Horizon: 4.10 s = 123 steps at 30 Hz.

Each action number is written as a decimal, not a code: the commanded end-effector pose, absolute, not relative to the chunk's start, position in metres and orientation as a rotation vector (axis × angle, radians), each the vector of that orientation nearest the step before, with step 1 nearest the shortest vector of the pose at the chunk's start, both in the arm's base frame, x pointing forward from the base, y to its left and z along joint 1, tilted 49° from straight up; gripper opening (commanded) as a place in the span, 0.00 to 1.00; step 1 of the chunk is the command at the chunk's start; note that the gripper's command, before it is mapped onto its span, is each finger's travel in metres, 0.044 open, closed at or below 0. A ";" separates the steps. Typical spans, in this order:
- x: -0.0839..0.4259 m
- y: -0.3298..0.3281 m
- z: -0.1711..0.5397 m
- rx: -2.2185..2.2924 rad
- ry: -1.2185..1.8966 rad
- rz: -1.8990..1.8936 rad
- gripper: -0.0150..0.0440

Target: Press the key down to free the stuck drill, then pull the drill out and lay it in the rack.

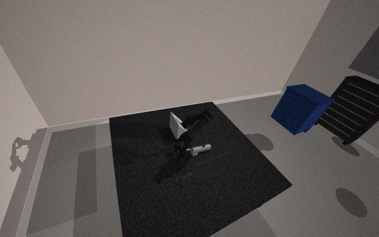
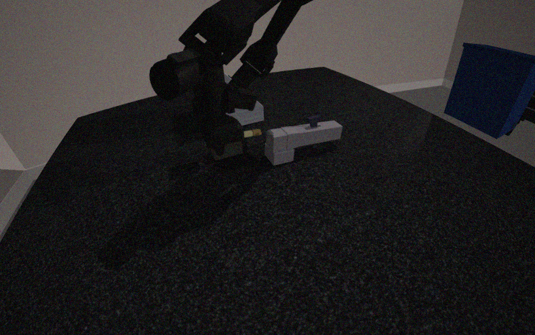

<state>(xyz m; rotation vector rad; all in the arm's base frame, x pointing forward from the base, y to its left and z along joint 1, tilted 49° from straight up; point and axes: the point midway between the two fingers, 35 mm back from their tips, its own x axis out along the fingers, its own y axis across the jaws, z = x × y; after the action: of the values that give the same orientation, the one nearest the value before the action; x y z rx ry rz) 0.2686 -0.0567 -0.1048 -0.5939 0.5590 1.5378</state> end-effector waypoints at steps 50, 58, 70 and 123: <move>0.267 -0.067 -0.096 -0.600 0.560 1.534 0.25; 0.267 -0.068 -0.095 -0.600 0.560 1.534 0.25; 0.267 -0.069 -0.095 -0.600 0.560 1.534 0.25; 0.270 -0.075 -0.093 -0.601 0.560 1.534 0.25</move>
<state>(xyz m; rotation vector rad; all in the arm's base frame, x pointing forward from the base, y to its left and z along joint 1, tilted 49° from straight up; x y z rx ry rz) 0.2681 -0.0718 -0.0933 -0.5929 0.5604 1.5374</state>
